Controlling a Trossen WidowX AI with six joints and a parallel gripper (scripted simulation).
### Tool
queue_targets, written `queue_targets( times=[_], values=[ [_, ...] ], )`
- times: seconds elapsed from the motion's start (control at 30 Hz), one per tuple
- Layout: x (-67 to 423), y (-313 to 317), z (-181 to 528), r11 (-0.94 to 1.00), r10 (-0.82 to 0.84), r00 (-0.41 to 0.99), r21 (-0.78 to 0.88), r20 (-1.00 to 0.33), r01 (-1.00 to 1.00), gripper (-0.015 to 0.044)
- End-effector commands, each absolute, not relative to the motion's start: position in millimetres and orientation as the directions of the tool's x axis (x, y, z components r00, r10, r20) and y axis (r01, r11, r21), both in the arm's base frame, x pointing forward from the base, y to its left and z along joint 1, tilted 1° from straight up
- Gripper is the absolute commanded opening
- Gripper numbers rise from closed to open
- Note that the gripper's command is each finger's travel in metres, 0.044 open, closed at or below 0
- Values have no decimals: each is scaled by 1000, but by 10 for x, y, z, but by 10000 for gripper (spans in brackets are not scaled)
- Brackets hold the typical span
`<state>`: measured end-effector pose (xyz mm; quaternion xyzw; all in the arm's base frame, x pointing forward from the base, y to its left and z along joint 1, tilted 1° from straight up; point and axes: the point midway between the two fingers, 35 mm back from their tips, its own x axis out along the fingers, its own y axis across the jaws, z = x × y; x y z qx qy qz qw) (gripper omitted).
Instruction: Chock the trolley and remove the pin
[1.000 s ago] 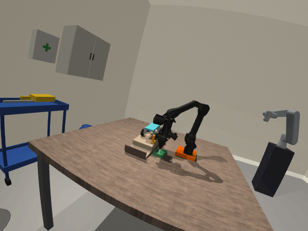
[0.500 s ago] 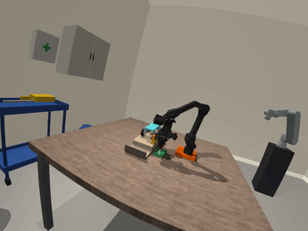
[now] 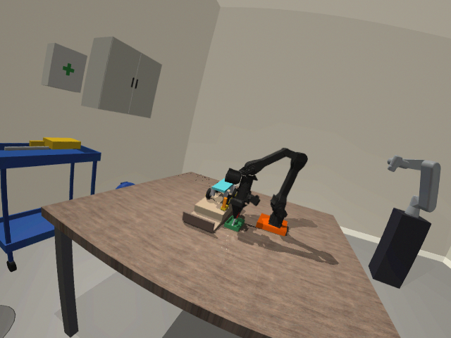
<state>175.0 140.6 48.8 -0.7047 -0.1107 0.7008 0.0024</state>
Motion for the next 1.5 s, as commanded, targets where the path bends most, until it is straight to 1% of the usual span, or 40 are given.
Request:
queue_targets(
  times=[0.0, 0.87, 1.03, 1.07, 1.27, 1.47],
  values=[
    [1748, 1391, 472, -974, 164, -10, -164, -986, 155, 190],
    [1757, 1244, 338, -974, 163, -10, -163, -987, 155, 190],
    [1766, 1249, 356, -975, 161, -7, -160, -987, 153, 321],
    [1766, 1249, 356, -975, 161, -7, -160, -987, 153, 340],
    [1766, 1249, 364, -975, 161, -8, -160, -987, 153, 340],
    [1751, 1243, 600, -974, 163, -9, -162, -987, 155, 340]
  ],
)
